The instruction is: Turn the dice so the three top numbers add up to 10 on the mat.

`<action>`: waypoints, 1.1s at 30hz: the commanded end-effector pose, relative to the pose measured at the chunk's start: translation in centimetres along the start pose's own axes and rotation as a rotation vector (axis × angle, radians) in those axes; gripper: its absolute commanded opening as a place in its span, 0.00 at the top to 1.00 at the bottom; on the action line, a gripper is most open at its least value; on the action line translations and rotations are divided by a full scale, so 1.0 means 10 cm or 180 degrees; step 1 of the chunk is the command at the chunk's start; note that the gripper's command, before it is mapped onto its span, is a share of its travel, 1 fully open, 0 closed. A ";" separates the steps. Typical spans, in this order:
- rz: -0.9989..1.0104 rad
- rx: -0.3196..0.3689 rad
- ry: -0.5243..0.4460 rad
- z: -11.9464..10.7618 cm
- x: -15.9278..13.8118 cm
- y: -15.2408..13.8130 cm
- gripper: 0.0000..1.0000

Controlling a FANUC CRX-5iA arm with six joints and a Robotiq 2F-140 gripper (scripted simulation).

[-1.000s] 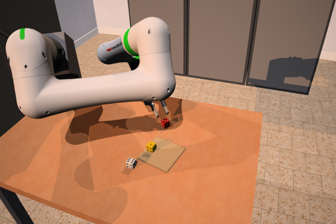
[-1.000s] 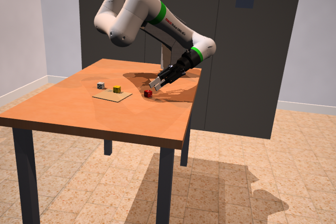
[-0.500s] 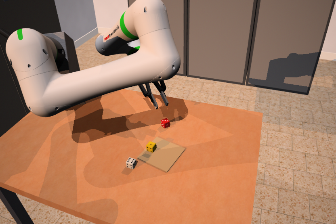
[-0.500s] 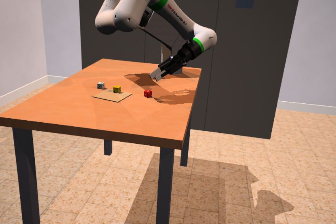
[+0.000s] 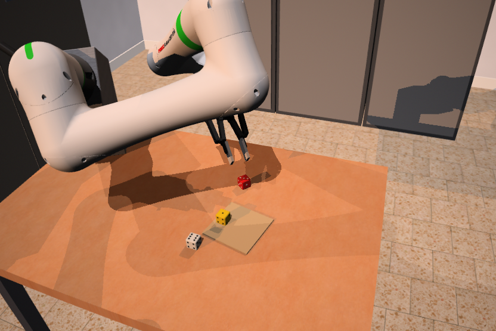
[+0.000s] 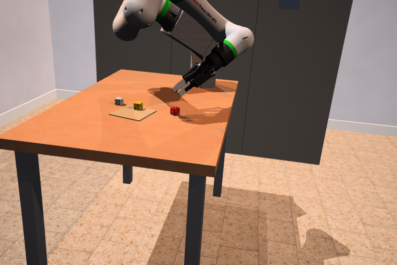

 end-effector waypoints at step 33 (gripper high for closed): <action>-0.0053 -0.0130 0.3128 0.16 -0.66 0.07 0.72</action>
Point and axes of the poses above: the point where the finger pads meet when closed, its own z axis out along the fingers, its own y axis across the jaws, x = y × z, the point moved 1 cm from there along -z, back along the fingers, and after that the axes turned 2 degrees about z, right-handed, at the moved point
